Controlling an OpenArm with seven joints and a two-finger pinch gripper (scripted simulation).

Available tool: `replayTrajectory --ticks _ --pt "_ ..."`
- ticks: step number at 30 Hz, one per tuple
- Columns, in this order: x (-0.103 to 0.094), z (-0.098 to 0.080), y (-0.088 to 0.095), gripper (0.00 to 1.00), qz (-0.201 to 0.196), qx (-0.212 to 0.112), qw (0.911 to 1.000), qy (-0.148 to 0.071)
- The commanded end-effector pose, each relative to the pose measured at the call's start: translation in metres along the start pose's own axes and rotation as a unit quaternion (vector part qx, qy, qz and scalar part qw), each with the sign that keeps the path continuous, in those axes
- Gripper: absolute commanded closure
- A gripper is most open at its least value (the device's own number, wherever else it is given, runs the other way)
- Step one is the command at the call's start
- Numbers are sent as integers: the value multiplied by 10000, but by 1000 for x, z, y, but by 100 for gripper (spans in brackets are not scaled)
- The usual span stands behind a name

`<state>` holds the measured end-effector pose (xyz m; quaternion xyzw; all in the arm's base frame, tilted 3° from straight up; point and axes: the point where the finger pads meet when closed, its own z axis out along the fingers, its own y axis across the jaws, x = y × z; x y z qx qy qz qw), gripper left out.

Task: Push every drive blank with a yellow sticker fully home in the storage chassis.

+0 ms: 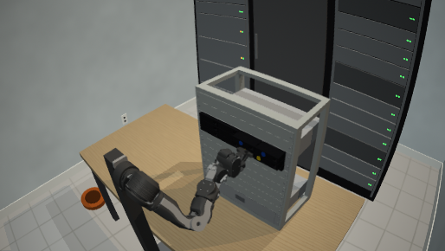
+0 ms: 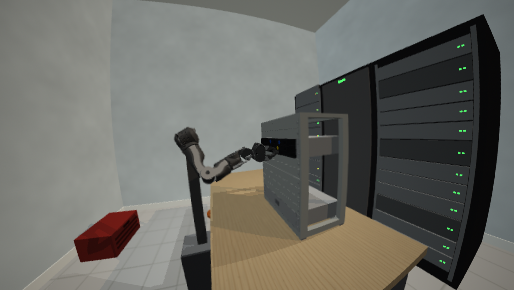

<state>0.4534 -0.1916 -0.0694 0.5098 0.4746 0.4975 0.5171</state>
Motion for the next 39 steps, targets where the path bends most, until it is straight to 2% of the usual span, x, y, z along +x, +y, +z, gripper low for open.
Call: replayTrajectory --ticks 1,39 --pt "0 1 11 100 -23 -179 9998 7" --pt "0 8 13 100 -23 -166 9999 4"
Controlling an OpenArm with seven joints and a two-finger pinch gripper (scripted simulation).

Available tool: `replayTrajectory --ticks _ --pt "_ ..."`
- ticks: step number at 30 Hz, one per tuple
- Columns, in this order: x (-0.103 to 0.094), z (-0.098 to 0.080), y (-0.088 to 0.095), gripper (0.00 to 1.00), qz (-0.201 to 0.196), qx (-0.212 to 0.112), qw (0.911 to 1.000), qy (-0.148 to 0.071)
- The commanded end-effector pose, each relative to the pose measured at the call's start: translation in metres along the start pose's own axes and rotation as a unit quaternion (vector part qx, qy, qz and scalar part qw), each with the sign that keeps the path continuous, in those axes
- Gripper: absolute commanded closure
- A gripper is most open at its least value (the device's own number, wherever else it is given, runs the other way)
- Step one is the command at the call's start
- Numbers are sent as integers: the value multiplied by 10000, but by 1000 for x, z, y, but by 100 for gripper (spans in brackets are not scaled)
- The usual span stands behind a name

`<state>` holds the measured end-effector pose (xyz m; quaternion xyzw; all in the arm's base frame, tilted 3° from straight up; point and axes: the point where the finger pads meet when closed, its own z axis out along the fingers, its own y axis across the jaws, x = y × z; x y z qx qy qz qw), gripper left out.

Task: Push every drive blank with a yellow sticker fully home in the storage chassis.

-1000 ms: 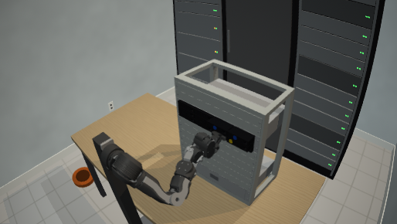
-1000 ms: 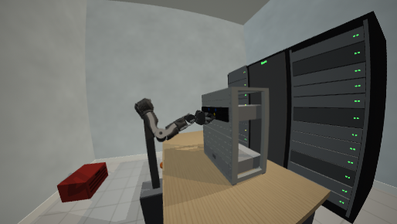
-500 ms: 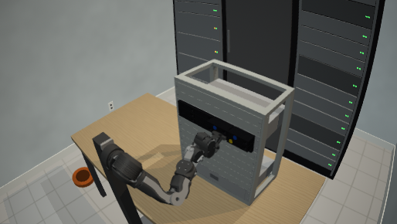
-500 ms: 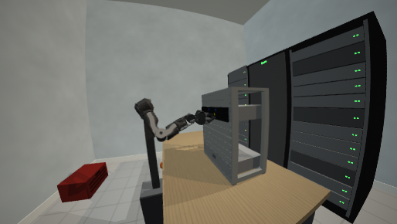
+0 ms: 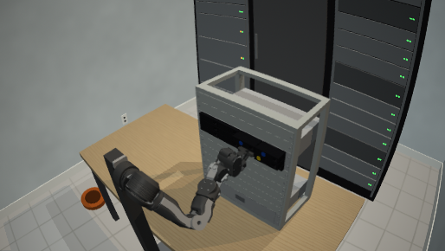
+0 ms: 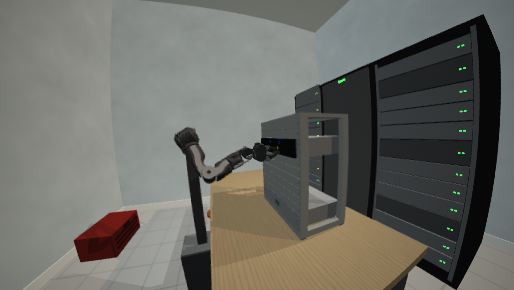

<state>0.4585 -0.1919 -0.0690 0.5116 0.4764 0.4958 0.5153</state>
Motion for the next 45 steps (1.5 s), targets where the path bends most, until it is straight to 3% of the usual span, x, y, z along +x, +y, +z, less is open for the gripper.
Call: replayTrajectory --ticks 1,25,31,45 --pt "0 2 13 100 -22 -201 9998 2" --pt "-1 -3 14 100 0 -228 9997 -13" --pt "-1 -16 11 100 1 -152 9999 -16" --pt "0 -90 10 100 -7 -196 9998 5"
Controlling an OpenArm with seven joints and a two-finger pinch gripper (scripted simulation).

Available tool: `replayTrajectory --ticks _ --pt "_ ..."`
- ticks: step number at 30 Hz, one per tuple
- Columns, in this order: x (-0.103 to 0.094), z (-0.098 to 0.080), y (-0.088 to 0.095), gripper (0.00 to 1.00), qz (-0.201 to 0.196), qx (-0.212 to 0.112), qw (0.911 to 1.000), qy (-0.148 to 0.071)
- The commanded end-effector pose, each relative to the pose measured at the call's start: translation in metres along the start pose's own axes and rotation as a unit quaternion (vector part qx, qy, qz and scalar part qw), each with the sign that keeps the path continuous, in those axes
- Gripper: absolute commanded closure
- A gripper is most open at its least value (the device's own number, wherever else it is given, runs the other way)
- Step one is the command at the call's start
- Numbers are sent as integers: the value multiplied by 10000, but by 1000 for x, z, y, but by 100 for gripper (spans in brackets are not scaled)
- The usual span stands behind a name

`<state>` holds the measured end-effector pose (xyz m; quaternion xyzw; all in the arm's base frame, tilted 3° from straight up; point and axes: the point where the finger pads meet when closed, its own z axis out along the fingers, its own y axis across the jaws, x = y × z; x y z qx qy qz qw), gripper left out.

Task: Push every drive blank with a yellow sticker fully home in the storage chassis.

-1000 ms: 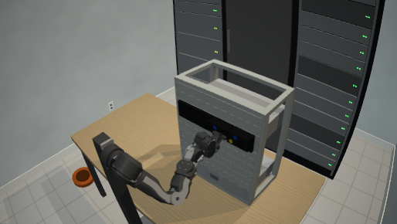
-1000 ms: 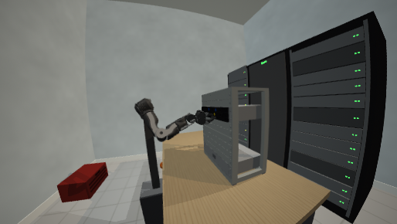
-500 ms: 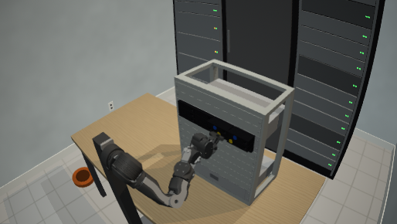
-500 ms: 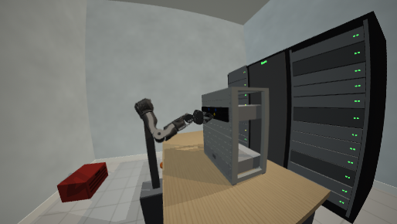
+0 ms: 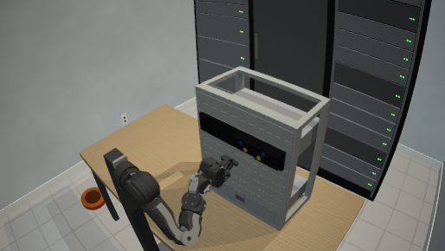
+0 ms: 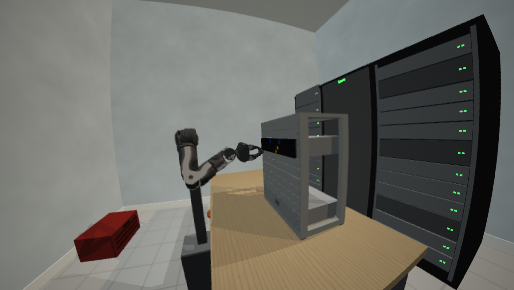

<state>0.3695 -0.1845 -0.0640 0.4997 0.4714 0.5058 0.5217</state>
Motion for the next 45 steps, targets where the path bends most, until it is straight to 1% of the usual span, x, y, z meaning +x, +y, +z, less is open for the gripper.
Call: replayTrajectory --ticks 1,3,6,9,15,18,20,21,25,31,33,35,39,45 --pt "-2 -4 3 100 3 -27 10000 -43" --pt "-2 -4 3 100 3 -27 10000 -43" --pt "-2 -13 3 100 3 -25 10000 -39" --pt "-1 -17 3 100 4 -32 10000 -39" --pt "-2 -18 3 100 3 -28 10000 -45" --pt "-12 -17 3 100 2 -27 10000 -90" --pt "-12 -17 3 100 2 -27 10000 -90" --pt "-13 -18 2 100 -3 -7 10000 -45" --pt "-41 -19 3 100 -10 -30 10000 -62" --pt "-92 -21 4 100 -10 -35 10000 -60" --pt "-105 -21 3 100 -9 -32 10000 -56" --pt "-111 -21 1 100 -5 -4 10000 -30" --pt "-115 -21 1 100 4 -4 10000 -59" --pt "-115 -19 1 100 4 -4 10000 -59"
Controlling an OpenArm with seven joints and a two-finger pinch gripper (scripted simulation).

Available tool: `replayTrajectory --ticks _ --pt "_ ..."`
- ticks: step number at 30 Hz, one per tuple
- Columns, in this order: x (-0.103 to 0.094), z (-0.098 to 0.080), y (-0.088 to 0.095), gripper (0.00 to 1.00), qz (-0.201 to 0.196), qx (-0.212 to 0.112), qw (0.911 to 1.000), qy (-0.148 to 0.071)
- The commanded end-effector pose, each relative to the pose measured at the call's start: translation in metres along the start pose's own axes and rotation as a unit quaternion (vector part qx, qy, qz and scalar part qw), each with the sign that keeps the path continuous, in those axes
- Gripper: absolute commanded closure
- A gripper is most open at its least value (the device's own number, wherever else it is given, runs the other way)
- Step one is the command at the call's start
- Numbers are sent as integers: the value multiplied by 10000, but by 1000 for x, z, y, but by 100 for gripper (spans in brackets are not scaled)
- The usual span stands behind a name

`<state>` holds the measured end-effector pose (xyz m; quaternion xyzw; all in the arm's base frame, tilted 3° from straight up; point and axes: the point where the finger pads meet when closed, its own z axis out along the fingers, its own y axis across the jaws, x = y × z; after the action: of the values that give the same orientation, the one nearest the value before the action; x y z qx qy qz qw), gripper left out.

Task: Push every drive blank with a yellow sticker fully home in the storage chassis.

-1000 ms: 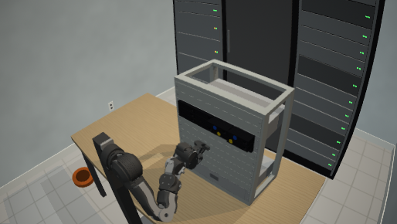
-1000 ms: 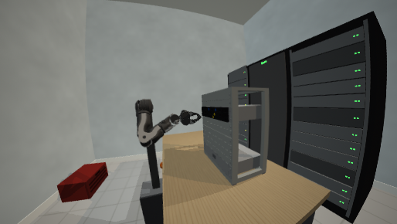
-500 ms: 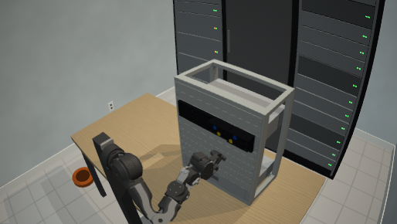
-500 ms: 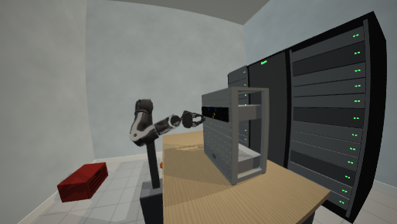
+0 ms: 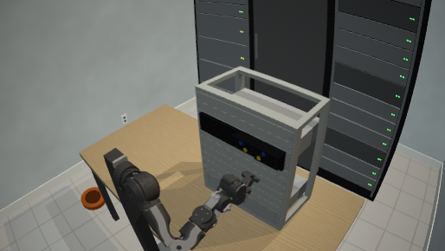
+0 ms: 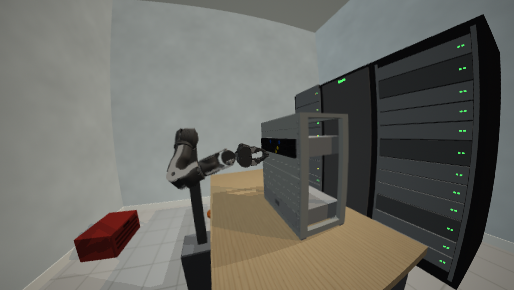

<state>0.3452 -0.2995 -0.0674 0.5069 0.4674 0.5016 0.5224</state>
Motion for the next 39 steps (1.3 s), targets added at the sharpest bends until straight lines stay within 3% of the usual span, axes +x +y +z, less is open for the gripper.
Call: replayTrajectory --ticks 1,9,22,39 --pt "1 2 2 100 -24 -38 10000 22" --pt "1 18 3 100 -26 -46 10000 20" --pt "1 60 4 100 -29 -57 10000 16" --pt "2 63 3 100 -34 -45 10000 25"
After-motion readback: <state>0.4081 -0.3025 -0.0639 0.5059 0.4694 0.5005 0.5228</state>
